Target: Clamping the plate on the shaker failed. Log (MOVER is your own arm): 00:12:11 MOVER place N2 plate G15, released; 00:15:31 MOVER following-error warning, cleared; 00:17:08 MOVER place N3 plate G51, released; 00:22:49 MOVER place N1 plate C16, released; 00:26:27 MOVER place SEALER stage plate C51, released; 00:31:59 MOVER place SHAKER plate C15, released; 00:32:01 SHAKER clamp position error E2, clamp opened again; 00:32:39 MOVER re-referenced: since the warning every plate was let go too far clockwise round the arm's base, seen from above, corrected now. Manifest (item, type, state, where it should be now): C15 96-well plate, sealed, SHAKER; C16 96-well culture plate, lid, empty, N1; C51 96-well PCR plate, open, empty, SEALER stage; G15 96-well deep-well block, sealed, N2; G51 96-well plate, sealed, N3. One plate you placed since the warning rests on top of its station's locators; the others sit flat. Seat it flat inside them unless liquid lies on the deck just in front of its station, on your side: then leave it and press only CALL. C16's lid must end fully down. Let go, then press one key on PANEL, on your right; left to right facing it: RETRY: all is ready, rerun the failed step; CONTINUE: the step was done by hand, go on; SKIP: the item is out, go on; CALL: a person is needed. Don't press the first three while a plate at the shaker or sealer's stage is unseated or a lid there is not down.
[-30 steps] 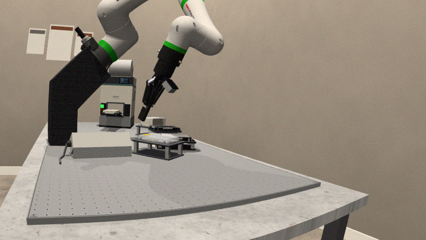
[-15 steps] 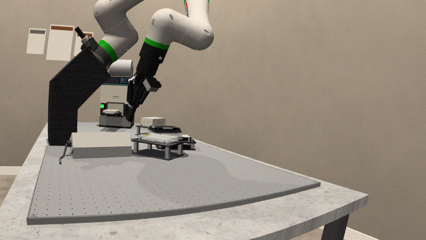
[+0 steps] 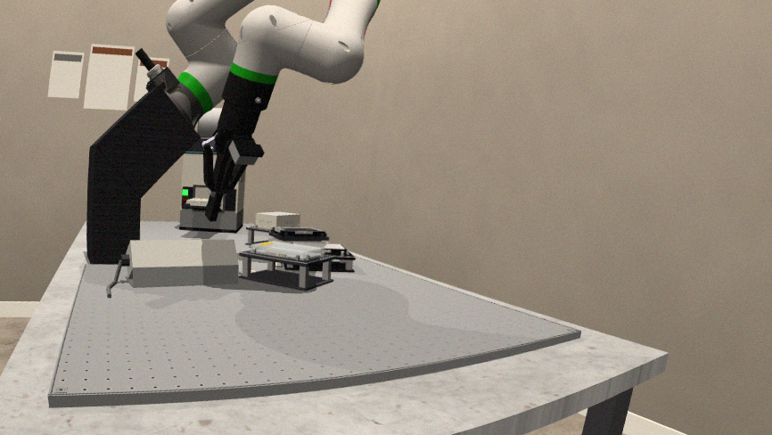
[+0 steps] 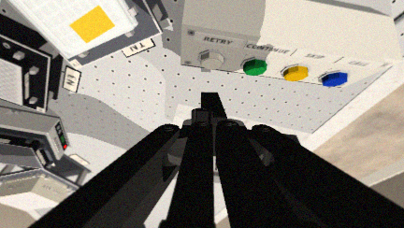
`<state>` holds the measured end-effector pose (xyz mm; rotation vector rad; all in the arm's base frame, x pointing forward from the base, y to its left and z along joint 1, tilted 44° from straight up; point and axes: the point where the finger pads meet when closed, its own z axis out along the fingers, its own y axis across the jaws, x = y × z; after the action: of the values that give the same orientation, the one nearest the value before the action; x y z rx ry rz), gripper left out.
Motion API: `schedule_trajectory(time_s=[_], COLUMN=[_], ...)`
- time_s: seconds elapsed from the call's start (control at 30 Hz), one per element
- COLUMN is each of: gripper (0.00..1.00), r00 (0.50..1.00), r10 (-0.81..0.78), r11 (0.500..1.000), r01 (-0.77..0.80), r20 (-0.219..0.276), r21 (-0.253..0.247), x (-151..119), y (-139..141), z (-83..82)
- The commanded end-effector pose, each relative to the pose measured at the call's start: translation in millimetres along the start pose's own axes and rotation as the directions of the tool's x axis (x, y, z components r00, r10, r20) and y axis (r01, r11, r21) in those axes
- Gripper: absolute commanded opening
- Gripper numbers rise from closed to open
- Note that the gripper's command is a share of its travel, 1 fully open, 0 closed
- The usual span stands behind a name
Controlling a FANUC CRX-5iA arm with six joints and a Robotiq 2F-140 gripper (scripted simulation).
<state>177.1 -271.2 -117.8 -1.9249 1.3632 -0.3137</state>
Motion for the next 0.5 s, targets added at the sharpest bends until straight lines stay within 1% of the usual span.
schedule_trajectory(time_s=[0.0,0.3,0.47], gripper=[0.10,0.10,0.10], r00=[1.000,1.000,1.000], r10=[0.000,0.000,0.000], r11=[1.000,1.000,1.000], r01=[0.000,0.000,0.000], r20=[-0.001,-0.001,-0.001], r21=[-0.001,-0.001,-0.001], x=[0.6,1.9,5.5], y=[1.5,1.6,1.6], z=[-0.7,2.2,9.8])
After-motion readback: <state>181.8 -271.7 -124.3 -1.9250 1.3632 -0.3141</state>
